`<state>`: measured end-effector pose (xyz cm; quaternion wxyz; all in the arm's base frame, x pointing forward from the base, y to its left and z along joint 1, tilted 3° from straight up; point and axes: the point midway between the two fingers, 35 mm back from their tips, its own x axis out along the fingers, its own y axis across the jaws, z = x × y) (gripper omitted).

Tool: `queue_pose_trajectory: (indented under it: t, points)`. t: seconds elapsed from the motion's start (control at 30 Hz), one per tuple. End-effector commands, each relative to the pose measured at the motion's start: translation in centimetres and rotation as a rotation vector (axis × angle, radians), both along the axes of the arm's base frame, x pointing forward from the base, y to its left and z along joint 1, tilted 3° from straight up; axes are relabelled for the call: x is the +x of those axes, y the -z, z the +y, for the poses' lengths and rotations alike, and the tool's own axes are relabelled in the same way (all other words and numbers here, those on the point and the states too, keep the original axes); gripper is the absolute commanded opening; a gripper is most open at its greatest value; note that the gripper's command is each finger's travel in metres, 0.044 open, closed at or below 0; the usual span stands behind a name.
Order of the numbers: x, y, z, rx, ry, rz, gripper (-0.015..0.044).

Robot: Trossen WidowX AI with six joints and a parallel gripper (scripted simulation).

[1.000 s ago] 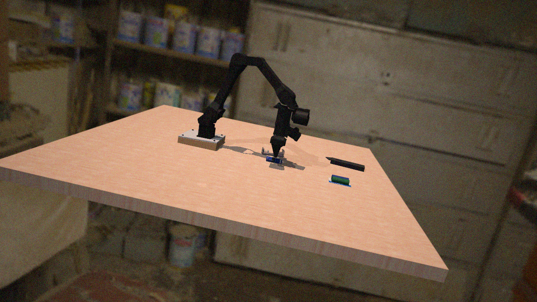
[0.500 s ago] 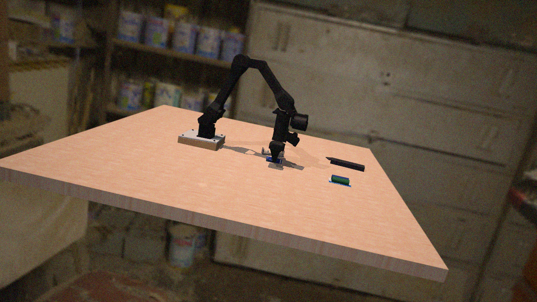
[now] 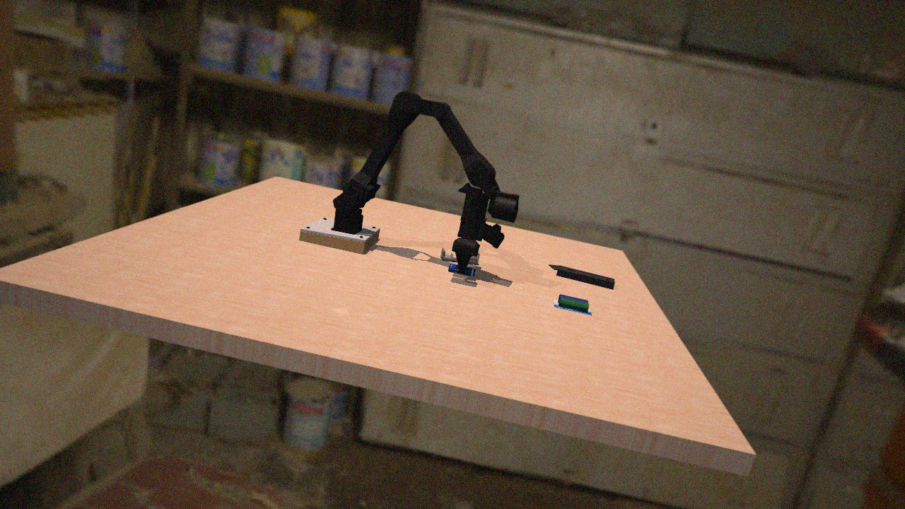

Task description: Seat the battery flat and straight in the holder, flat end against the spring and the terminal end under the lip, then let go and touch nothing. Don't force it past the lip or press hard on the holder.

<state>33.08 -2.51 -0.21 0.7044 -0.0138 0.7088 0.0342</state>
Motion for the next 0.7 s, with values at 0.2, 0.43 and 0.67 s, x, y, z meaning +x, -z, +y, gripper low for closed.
queue_pose_trajectory:
  t: [0.2, 0.43, 0.67]
  points:
    - [0.0, -4.4, -0.1, -0.002, -0.001, 0.004, 0.0062]
    - [-0.1, -5.2, 1.0, 0.0, -0.038, 0.005, 0.0062]
    - [-0.9, -6.8, 6.6, 0.008, -0.201, -0.004, 0.0062]
